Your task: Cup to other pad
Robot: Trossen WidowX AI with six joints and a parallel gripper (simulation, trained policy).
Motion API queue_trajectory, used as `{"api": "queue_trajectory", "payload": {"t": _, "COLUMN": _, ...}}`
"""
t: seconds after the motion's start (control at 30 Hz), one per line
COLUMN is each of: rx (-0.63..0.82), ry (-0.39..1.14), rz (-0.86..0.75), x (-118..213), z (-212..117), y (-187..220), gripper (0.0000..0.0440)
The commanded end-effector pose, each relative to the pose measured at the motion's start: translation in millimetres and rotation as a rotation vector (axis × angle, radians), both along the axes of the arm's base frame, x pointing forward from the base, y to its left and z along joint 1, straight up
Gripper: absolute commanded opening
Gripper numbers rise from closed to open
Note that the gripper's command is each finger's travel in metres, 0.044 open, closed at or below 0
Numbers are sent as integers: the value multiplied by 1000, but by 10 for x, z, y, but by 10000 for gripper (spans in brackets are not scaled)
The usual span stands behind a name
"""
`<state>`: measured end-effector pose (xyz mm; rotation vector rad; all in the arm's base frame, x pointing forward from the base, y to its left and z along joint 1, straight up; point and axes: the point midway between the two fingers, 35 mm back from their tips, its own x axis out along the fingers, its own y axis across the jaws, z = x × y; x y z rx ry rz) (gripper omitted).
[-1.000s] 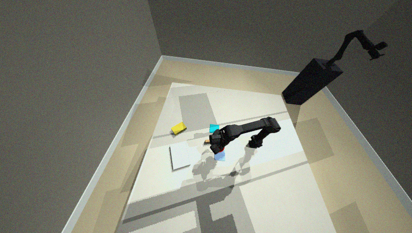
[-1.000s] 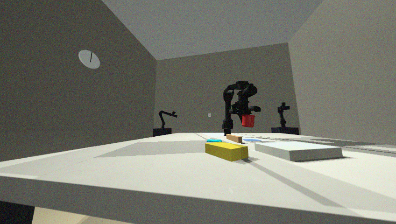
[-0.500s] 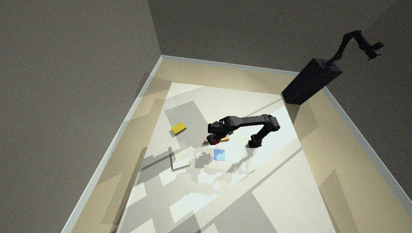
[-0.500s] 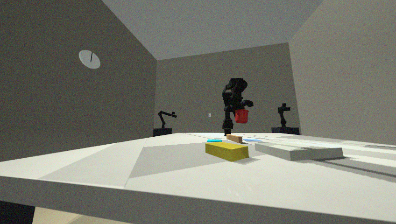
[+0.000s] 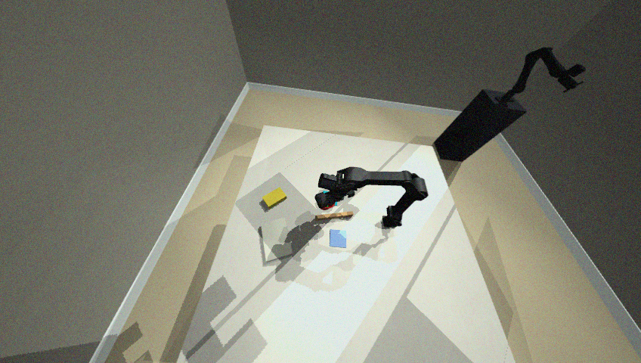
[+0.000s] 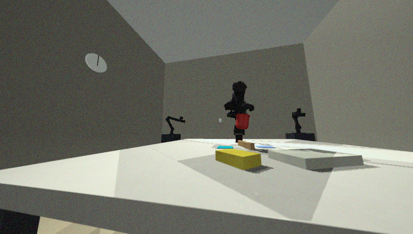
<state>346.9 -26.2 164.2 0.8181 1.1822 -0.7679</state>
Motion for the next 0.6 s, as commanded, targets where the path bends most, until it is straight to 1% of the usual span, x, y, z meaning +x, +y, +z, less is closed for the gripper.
{"api": "queue_trajectory", "payload": {"t": 0.0, "rx": -10, "ry": -4, "rz": -15, "x": 16, "z": -36, "y": -115, "gripper": 0}}
{"api": "queue_trajectory", "payload": {"t": 0.3, "rx": -22, "ry": -15, "rz": -72, "x": 27, "z": -175, "y": -427, "gripper": 0}}
{"api": "queue_trajectory", "payload": {"t": 0.57, "rx": -28, "ry": -15, "rz": -112, "x": -11, "z": -345, "y": -625, "gripper": 0}}
